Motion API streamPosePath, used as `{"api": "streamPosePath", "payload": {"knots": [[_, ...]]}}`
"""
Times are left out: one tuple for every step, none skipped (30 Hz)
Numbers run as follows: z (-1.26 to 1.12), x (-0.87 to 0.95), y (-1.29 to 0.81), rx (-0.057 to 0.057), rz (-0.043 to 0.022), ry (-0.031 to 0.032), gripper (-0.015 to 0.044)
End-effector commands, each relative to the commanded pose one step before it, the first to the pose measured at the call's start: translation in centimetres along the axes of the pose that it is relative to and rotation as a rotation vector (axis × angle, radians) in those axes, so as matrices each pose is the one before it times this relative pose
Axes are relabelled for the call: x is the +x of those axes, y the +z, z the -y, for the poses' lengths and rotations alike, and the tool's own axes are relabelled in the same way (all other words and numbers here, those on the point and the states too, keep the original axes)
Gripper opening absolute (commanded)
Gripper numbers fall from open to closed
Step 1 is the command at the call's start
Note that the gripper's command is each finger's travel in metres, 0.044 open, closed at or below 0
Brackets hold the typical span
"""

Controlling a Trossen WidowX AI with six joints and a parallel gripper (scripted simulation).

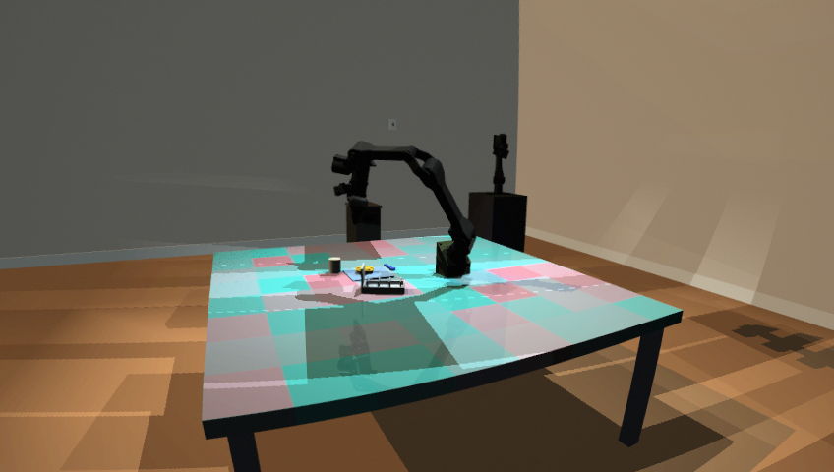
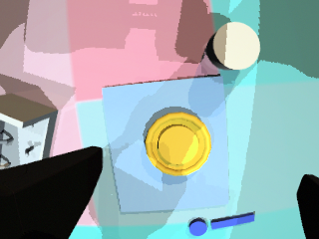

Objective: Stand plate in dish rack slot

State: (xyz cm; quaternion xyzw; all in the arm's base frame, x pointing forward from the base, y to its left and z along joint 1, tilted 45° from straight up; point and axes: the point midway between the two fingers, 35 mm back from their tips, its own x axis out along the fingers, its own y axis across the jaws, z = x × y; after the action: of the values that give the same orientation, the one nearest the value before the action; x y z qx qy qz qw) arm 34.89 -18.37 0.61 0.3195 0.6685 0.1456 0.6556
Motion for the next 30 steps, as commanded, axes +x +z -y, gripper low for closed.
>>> {"api": "streamPosePath", "payload": {"knots": [[0.304,0.546,-1.478,-0.0335,-0.02704,0.12545,0.04],[0.065,0.062,-0.352,-0.0082,-0.0027,0.03131,0.04],[0.055,0.047,-0.336,-0.0079,-0.00115,0.03124,0.04],[0.037,0.026,-0.256,-0.0061,0.00018,0.02479,0.04],[0.02,0.011,-0.149,-0.0036,0.00057,0.01486,0.04],[0.006,0.003,-0.049,-0.0012,0.00027,0.00495,0.04],[0.0,0.0,0.0,0.0,0.0,0.0,0.04],[0.0,0.0,0.0,0.0,0.0,0.0,0.04],[0.0,0.0,0.0,0.0,0.0,0.0,0.04],[0.0,0.0,0.0,0.0,0.0,0.0,0.04],[0.03,0.182,-0.007,-0.0015,-0.00218,-0.00249,0.04],[0.087,0.547,-0.026,-0.0046,-0.00647,-0.00746,0.04],[0.132,0.912,-0.059,-0.0076,-0.0106,-0.01246,0.04],[0.143,1.169,-0.103,-0.0099,-0.01326,-0.01601,0.04],[0.113,1.176,-0.133,-0.0101,-0.01299,-0.01617,0.04],[0.08,1.171,-0.164,-0.0102,-0.01259,-0.01619,0.04],[0.047,1.164,-0.194,-0.0102,-0.01219,-0.0162,0.04],[0.015,1.154,-0.225,-0.0103,-0.01179,-0.01621,0.04],[-0.018,1.142,-0.256,-0.0104,-0.01139,-0.01621,0.04],[-0.049,1.118,-0.284,-0.0104,-0.01089,-0.01607,0.04],[-0.132,0.862,-0.1,-0.0082,-0.00817,-0.01246,0.04],[-0.089,0.513,-0.067,-0.005,-0.00477,-0.00746,0.04],[-0.031,0.17,-0.023,-0.0017,-0.00156,-0.00248,0.04],[0.0,0.0,0.0,0.0,0.0,0.0,0.04],[0.0,0.0,0.0,0.0,0.0,0.0,0.04],[0.0,0.0,0.0,0.0,0.0,0.0,0.04],[0.0,0.027,0.003,0.0,0.00001,-0.00001,0.04],[0.001,0.08,0.01,0.0,0.00003,-0.00002,0.04],[0.001,0.134,0.017,0.0,0.00004,-0.00003,0.04],[0.001,0.163,0.019,0.0,0.00005,-0.00003,0.04]]}}
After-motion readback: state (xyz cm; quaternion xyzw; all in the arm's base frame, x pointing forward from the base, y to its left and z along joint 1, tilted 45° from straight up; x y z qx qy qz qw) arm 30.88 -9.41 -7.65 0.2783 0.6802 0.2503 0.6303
